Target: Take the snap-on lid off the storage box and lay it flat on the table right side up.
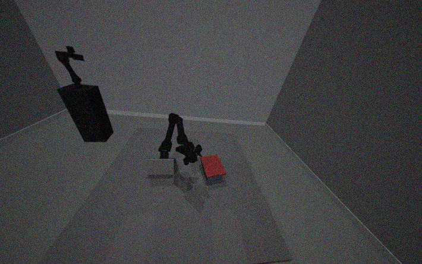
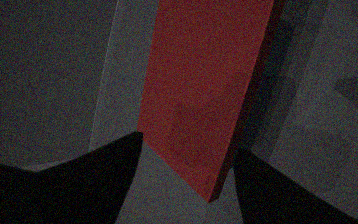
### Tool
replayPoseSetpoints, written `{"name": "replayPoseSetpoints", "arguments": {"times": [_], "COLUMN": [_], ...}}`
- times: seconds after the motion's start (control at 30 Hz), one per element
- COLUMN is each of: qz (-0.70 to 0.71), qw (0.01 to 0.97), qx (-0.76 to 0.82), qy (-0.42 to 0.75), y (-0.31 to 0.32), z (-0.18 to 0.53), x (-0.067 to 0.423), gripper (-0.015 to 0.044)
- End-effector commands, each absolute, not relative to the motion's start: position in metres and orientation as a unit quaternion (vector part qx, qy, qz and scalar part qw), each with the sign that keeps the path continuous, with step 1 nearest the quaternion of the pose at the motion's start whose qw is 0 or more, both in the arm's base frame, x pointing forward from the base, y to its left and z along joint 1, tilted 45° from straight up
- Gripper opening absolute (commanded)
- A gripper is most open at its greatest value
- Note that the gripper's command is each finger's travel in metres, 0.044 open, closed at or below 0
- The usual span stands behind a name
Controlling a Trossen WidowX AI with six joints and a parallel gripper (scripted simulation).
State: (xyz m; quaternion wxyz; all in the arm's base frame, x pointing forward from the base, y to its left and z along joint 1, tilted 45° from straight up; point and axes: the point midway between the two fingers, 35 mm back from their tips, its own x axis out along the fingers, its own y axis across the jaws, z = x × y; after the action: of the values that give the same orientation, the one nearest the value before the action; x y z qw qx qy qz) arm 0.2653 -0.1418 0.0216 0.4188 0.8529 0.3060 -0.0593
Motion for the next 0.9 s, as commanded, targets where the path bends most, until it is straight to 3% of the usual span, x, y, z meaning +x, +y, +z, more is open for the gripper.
{"name": "replayPoseSetpoints", "arguments": {"times": [0.0, 0.87], "qz": [-0.061, -0.06], "qw": [0.398, 0.397], "qx": [0.861, 0.861], "qy": [0.312, 0.312], "y": [-0.137, -0.09], "z": [0.021, -0.027], "x": [0.267, 0.272], "gripper": [0.0235, 0.0235]}}
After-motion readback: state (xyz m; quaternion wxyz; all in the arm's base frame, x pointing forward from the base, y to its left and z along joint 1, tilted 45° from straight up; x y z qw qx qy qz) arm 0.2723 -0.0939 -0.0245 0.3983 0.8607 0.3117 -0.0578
